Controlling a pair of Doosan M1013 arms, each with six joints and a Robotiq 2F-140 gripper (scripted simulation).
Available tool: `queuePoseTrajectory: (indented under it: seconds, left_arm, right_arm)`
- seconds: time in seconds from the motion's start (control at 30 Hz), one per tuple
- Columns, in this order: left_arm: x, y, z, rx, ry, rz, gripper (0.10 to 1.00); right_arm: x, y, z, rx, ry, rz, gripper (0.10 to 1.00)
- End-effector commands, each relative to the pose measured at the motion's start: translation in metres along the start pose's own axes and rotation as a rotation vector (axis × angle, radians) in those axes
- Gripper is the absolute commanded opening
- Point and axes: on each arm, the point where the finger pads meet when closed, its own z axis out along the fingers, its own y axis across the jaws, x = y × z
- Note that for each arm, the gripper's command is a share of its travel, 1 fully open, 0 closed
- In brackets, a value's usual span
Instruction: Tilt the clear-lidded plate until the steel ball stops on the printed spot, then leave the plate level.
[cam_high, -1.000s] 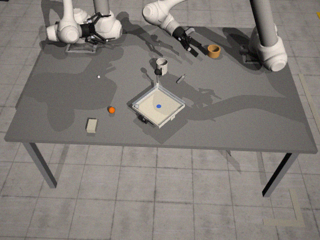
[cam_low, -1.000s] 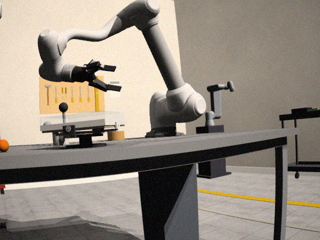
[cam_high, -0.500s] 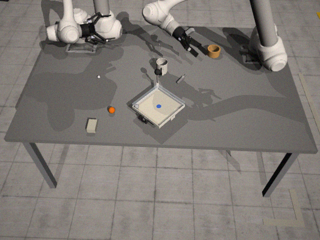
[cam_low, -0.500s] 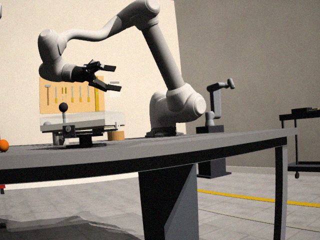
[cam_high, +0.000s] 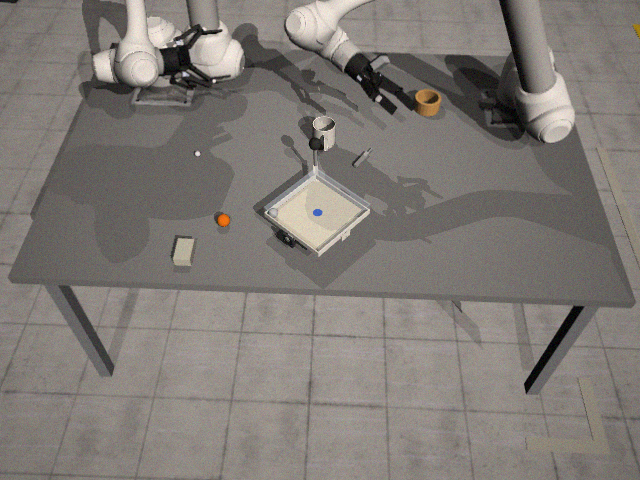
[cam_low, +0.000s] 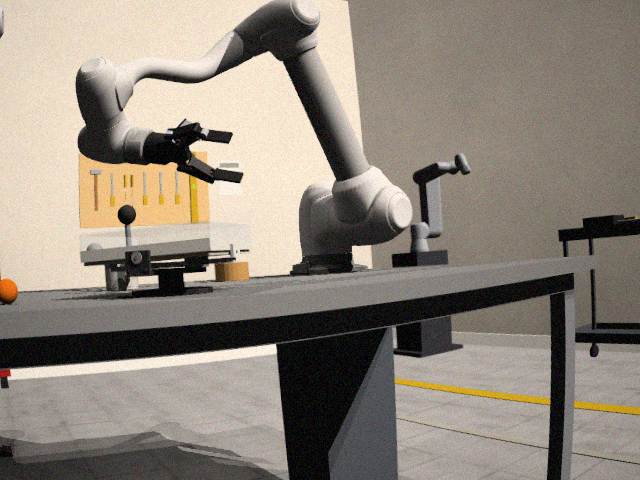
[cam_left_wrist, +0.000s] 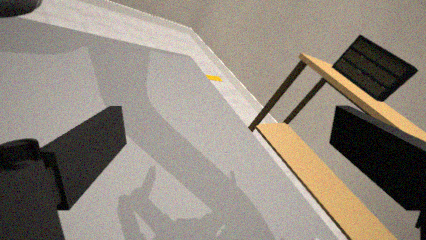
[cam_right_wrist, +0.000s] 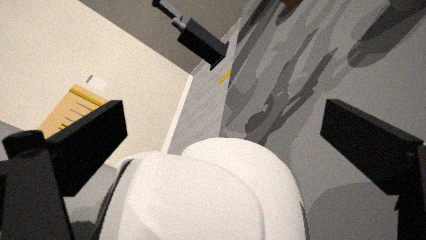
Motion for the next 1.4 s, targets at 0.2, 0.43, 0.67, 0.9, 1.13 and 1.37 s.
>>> queuePoseTrajectory:
  seconds: [0.2, 0.43, 0.67, 0.9, 1.13, 1.37]
  left_arm:
    - [0.002, 0.001, 0.014, 0.027, 0.007, 0.020, 1.000]
    - [0.005, 0.002, 0.037, 0.071, 0.018, 0.052, 1.000]
    - [0.009, 0.002, 0.061, 0.118, 0.028, 0.086, 1.000]
    - [0.017, -0.001, 0.107, 0.210, 0.040, 0.150, 1.000]
    - [0.029, -0.010, 0.165, 0.333, 0.044, 0.230, 1.000]
    - [0.042, -0.022, 0.213, 0.440, 0.036, 0.295, 1.000]
  right_arm:
    - [0.000, 0.000, 0.000, 0.000, 0.000, -0.001, 1.000]
    - [0.000, 0.000, 0.000, 0.000, 0.000, -0.001, 1.000]
    - [0.000, 0.000, 0.000, 0.000, 0.000, -0.001, 1.000]
    - [0.000, 0.000, 0.000, 0.000, 0.000, -0.001, 1.000]
    - [0.000, 0.000, 0.000, 0.000, 0.000, -0.001, 1.000]
    - [0.000, 0.000, 0.000, 0.000, 0.000, -0.001, 1.000]
